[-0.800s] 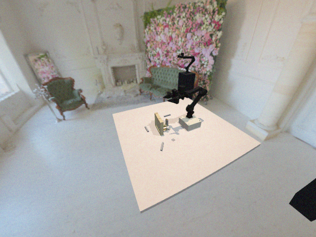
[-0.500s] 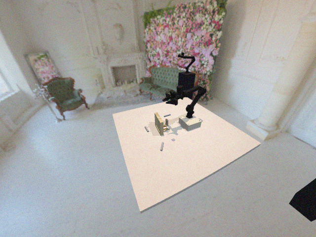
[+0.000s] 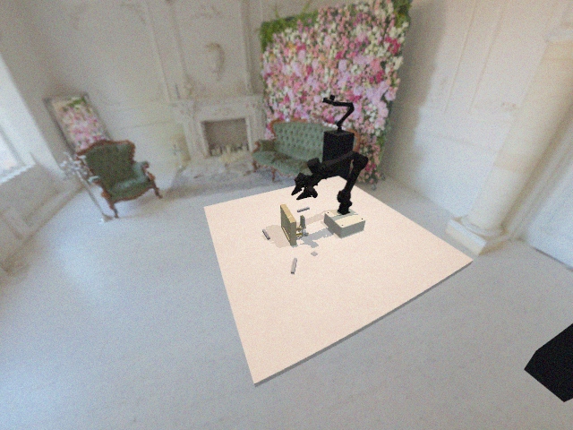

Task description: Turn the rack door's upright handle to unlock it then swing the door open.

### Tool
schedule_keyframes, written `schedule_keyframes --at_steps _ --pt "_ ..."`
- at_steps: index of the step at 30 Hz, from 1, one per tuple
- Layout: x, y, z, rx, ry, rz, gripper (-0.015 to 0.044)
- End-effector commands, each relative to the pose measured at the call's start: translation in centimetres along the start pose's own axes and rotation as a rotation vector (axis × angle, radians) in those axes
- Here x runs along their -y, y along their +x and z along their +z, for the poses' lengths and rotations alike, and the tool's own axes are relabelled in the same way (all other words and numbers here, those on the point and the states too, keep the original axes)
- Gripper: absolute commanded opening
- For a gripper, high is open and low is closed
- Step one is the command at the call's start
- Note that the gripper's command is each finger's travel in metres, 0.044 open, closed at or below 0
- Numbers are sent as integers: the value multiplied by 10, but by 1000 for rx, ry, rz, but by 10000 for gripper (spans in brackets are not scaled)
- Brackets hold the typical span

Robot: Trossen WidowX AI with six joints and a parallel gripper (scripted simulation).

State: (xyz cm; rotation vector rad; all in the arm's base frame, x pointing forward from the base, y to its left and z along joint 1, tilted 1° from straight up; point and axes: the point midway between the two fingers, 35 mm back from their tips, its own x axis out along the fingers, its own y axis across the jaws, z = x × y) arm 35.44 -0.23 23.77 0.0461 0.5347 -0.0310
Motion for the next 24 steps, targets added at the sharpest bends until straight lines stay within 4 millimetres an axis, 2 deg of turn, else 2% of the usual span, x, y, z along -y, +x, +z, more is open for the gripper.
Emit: schedule_keyframes --at_steps 1,12,24 --pt "-2 9 -8 -98 15 3 294" --pt "-3 28 -40 -408 49 -17 294" --pt "-4 35 -75 -745 82 -56 294"
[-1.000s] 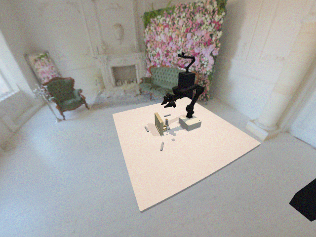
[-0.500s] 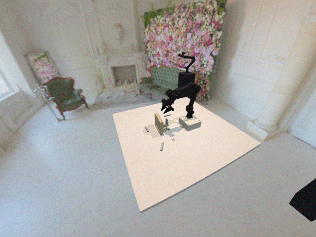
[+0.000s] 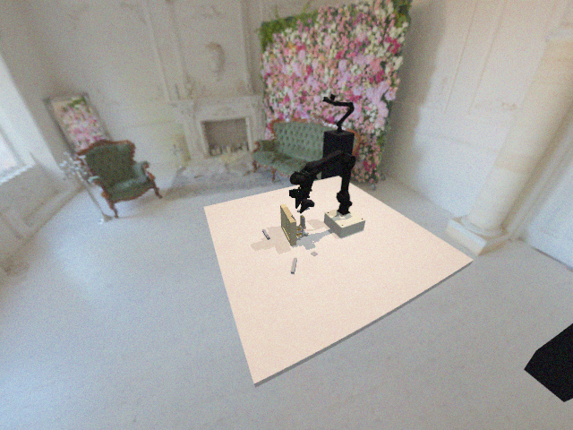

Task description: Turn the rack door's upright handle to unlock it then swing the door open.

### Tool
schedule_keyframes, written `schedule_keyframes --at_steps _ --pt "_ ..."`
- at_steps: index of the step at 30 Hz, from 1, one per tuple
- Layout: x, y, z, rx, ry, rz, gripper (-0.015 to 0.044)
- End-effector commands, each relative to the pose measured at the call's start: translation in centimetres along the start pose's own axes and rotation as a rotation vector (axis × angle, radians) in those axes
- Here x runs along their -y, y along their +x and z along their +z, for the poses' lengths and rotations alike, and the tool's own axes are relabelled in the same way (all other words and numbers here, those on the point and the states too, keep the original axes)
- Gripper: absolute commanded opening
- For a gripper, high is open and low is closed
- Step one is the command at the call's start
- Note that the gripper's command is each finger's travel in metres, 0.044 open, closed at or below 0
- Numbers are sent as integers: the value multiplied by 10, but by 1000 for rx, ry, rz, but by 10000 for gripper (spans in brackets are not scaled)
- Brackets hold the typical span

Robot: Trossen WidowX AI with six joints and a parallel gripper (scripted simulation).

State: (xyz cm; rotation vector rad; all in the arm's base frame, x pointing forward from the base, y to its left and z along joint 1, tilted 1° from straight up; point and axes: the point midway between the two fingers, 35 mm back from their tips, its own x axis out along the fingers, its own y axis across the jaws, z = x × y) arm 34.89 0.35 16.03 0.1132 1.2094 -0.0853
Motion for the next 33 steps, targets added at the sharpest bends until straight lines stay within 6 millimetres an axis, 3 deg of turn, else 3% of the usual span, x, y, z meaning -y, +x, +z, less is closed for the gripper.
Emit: schedule_keyframes --at_steps 1,10,33 --pt "-1 5 -6 -98 15 -8 294" --pt "-1 14 -24 -330 41 -47 294" --pt "0 45 -33 -335 41 -48 294"
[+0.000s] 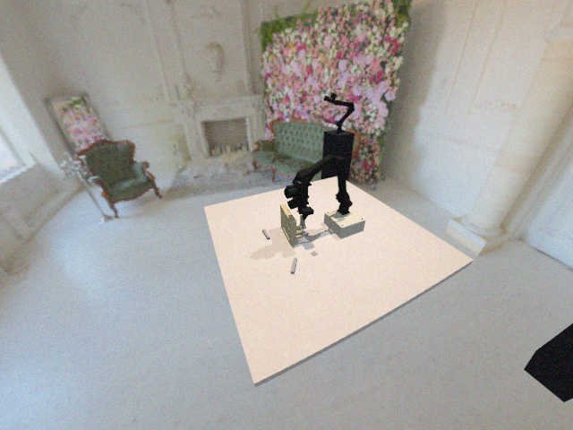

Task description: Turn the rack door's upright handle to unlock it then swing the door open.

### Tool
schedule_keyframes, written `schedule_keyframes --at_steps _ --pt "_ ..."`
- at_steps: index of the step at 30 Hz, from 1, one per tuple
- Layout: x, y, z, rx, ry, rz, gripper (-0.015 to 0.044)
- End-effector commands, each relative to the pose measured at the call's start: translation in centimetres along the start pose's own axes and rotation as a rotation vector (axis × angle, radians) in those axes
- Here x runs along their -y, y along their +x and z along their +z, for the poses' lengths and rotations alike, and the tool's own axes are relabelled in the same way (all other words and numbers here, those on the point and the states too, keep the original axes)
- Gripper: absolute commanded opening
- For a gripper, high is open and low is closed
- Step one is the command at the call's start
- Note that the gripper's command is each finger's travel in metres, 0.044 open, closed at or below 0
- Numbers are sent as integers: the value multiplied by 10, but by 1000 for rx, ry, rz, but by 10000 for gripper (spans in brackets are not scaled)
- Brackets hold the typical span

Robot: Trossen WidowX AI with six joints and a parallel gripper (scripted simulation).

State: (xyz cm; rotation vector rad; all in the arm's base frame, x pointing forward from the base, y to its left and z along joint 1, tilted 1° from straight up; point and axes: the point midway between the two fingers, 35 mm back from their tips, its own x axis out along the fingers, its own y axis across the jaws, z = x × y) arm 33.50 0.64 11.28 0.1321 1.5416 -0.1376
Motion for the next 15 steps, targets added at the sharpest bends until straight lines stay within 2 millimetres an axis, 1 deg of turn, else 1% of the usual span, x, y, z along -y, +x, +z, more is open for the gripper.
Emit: schedule_keyframes --at_steps 1,15 --pt "-1 7 -1 -4 4 4 294" --pt "-1 30 -2 -4 4 4 294"
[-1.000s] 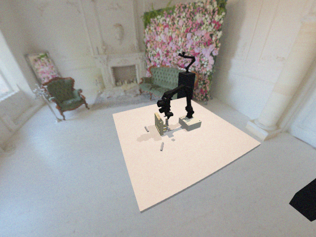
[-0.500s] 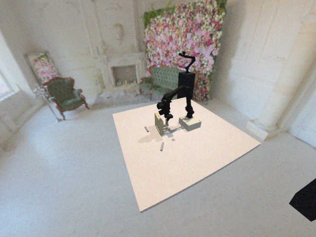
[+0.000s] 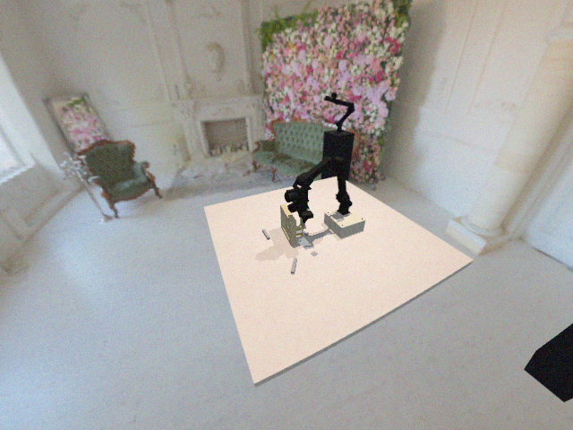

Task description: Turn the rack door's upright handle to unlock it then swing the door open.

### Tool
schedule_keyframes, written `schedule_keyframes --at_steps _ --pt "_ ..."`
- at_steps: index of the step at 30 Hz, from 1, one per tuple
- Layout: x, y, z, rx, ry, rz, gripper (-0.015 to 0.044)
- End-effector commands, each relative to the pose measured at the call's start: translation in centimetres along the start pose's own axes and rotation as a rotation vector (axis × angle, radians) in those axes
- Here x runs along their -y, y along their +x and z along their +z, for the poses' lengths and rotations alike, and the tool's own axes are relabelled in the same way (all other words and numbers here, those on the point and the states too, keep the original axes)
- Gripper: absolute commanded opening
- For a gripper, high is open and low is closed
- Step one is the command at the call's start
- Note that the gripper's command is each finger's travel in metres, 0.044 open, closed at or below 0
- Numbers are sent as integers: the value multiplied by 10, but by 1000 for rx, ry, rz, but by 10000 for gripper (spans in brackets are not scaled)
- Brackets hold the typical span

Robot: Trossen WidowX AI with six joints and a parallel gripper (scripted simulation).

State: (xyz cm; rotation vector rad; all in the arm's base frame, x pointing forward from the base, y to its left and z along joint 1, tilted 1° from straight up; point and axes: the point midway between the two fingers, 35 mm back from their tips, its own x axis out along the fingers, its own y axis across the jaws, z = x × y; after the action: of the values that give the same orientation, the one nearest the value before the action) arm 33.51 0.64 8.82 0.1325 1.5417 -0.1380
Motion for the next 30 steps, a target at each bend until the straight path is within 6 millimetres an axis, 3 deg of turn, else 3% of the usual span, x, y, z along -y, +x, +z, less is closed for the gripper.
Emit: schedule_keyframes --at_steps 1,10,17,30 --pt "-1 7 -2 -4 3 4 294" --pt "0 19 -3 -4 3 4 294" --pt "0 19 -3 -4 3 4 111" --pt "0 19 -3 -4 3 4 24"
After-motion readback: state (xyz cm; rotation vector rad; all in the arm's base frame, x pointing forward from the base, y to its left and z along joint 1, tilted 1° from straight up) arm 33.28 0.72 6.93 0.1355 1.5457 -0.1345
